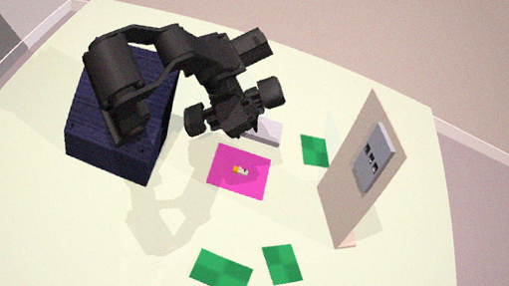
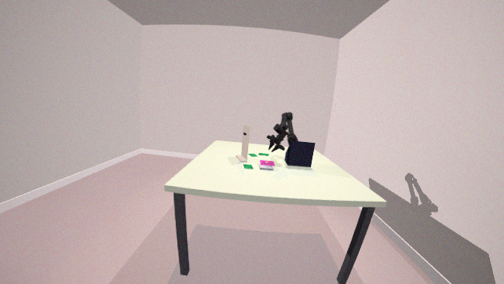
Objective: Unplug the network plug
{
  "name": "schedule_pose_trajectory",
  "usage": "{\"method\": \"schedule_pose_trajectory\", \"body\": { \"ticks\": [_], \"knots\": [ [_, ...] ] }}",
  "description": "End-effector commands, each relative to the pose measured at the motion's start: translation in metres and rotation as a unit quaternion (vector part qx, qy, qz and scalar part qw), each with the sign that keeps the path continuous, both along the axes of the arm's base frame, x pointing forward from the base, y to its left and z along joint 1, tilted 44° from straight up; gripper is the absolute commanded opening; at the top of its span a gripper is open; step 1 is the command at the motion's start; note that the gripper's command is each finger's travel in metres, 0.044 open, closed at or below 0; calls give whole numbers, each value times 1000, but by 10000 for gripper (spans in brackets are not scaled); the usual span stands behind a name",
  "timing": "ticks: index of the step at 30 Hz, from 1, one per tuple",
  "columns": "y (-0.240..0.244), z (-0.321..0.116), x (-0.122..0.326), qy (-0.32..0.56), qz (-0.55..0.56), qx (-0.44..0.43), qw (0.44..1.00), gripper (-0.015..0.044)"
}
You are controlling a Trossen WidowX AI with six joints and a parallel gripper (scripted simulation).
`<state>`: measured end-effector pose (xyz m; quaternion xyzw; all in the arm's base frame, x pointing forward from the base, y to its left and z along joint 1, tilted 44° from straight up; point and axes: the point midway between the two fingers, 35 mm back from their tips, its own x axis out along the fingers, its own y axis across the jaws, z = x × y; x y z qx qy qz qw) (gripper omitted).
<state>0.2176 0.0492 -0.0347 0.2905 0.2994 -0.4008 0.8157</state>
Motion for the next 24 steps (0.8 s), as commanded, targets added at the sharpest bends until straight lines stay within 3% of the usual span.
{"method": "schedule_pose_trajectory", "body": {
  "ticks": [1, 24],
  "knots": [
    [4, 6, 1, -6, -2, 3, 1000, 156],
    [37, 36, 6, -2, 0, 2, 1000, 156]
  ]
}}
